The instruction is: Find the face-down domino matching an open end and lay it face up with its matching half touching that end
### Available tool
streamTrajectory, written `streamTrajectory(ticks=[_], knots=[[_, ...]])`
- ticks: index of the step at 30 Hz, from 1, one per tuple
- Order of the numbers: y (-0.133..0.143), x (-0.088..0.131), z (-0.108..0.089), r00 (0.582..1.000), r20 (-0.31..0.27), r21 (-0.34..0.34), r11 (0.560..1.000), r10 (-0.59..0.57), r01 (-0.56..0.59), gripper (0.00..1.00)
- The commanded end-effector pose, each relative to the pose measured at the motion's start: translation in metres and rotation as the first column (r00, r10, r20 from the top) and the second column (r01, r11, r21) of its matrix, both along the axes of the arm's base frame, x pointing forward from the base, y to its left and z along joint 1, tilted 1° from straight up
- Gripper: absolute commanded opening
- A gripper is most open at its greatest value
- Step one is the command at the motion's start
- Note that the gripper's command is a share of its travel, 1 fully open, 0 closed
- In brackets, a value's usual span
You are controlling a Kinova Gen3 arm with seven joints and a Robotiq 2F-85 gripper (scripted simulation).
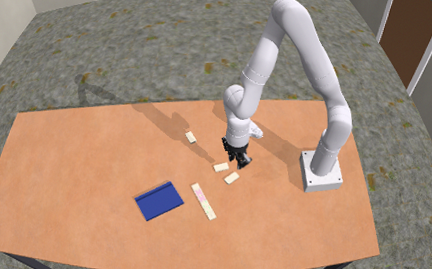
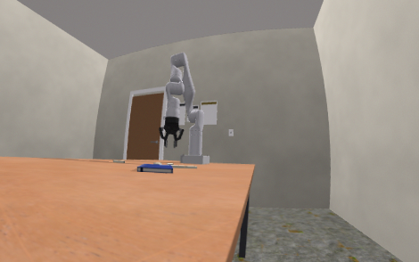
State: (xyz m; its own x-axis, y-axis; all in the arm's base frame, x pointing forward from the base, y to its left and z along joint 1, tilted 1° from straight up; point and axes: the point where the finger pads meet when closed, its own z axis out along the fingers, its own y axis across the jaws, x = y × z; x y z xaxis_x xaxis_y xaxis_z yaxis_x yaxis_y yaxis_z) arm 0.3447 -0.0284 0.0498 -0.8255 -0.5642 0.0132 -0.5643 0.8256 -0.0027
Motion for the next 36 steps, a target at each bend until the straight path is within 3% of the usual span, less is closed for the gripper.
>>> streamTrajectory(ticks=[1,24,36], knots=[[0.0,0.0,0.0,1.0,0.001,0.0,1.0,0.0,0.0,0.49],[0.0,0.0,0.0,1.0,0.001,0.0,1.0,0.0,0.0,0.49],[0.0,0.0,-0.012,1.0,0.001,0.0,1.0,0.0,0.0,0.49]])
